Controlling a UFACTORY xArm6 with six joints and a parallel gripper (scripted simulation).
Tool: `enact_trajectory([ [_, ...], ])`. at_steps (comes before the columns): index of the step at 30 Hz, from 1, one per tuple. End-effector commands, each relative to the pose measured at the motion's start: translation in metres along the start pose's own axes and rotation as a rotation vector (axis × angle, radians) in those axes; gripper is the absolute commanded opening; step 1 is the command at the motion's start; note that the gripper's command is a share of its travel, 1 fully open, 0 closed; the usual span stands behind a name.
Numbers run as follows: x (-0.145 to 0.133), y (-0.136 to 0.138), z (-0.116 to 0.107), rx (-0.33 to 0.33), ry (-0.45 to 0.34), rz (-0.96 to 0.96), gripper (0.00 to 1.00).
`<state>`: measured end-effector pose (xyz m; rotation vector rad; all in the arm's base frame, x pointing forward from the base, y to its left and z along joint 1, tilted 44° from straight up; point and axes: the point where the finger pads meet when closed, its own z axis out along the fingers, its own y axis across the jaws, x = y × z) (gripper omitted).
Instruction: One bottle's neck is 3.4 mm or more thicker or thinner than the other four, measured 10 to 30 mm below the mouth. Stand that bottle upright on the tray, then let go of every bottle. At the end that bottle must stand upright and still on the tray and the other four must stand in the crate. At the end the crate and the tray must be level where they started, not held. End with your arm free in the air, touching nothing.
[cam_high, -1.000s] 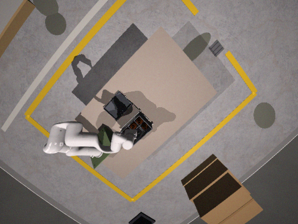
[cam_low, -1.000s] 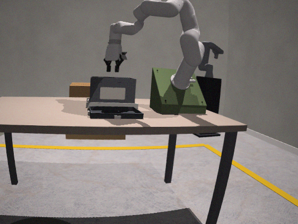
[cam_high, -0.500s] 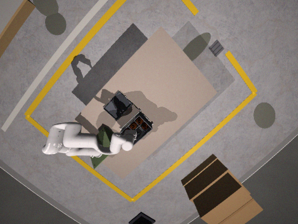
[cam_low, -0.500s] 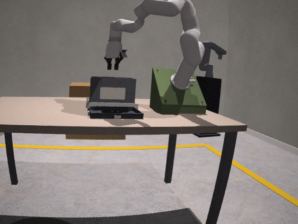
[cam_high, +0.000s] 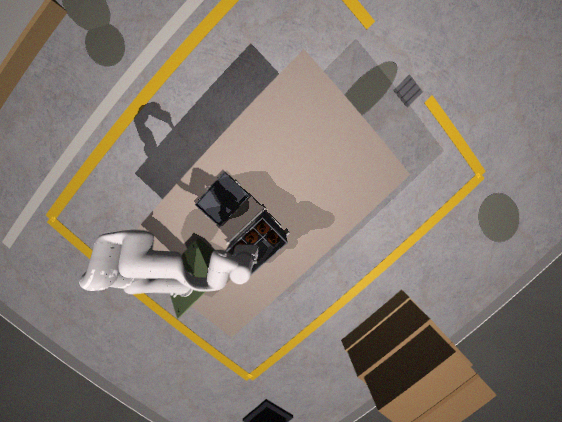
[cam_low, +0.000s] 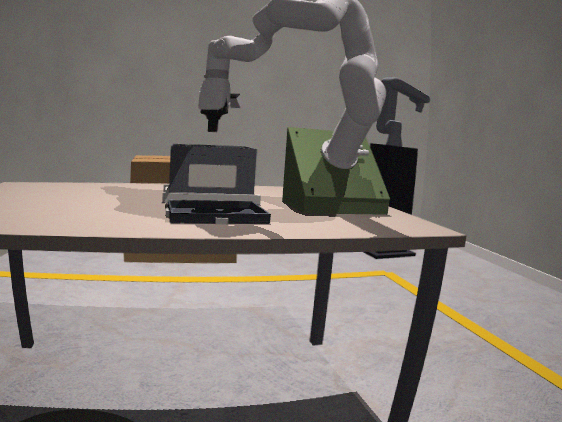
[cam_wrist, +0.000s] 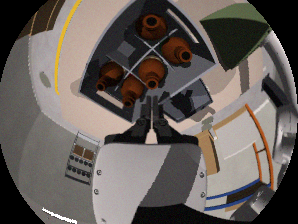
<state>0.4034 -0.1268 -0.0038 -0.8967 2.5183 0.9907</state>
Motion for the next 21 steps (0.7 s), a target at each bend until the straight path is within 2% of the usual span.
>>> enact_trajectory([
  [1,-0.001,-0.001,-0.002,0.004,-0.001,-0.001,0.0],
  [18,-0.001,-0.002,-0.002,0.004,-0.001,-0.001,0.0],
  [21,-0.003,-0.028,-0.004,0.004,-0.002,-0.002,0.0],
])
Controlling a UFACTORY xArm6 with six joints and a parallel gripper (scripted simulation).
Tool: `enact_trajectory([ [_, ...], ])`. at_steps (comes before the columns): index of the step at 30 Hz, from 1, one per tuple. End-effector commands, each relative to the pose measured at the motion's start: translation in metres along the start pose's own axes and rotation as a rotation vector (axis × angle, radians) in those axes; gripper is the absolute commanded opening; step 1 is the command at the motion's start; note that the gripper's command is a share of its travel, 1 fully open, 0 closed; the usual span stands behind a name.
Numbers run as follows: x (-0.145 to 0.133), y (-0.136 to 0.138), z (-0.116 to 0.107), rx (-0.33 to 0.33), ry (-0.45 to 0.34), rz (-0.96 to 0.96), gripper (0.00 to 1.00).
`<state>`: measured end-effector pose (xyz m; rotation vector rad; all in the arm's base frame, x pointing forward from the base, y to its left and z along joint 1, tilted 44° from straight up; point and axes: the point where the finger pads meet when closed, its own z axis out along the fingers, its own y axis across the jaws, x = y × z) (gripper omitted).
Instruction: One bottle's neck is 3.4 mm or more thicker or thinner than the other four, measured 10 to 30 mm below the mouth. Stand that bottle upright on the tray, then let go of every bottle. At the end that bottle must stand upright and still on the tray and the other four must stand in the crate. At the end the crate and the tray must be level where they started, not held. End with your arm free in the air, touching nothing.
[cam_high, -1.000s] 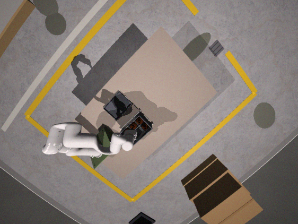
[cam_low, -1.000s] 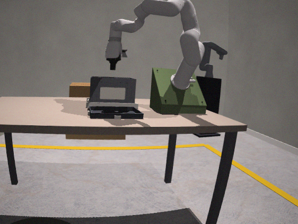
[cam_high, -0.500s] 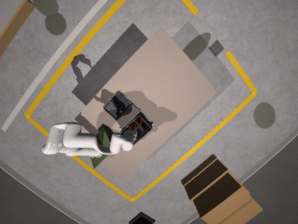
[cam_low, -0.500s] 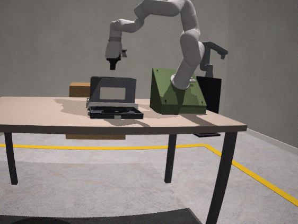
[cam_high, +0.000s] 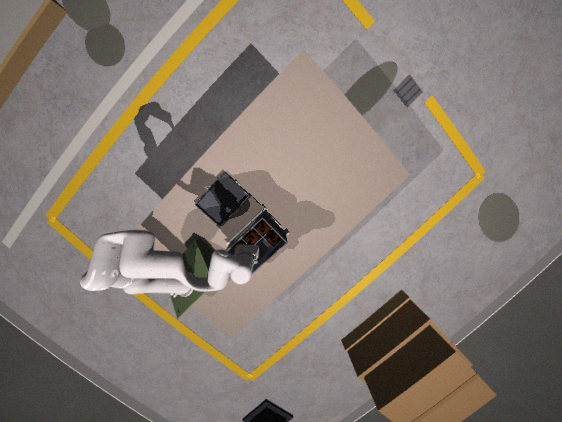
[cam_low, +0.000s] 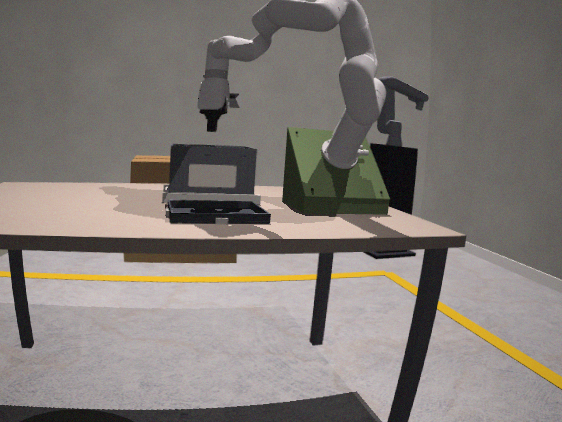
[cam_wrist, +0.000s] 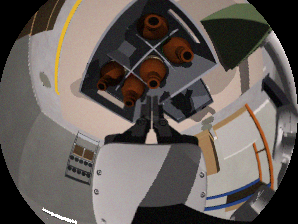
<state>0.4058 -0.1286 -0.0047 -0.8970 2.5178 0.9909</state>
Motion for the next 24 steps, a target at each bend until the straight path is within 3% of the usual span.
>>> enact_trajectory([
  [1,-0.003,-0.042,-0.005,0.004,-0.002,-0.001,0.0],
  [9,0.0,-0.104,-0.003,0.004,-0.001,-0.001,0.0],
  [18,0.002,-0.117,-0.002,0.004,-0.001,-0.001,0.0],
  [19,0.002,-0.117,-0.002,0.004,-0.001,-0.001,0.65],
  [24,0.002,-0.117,-0.002,0.004,-0.001,-0.001,0.65],
])
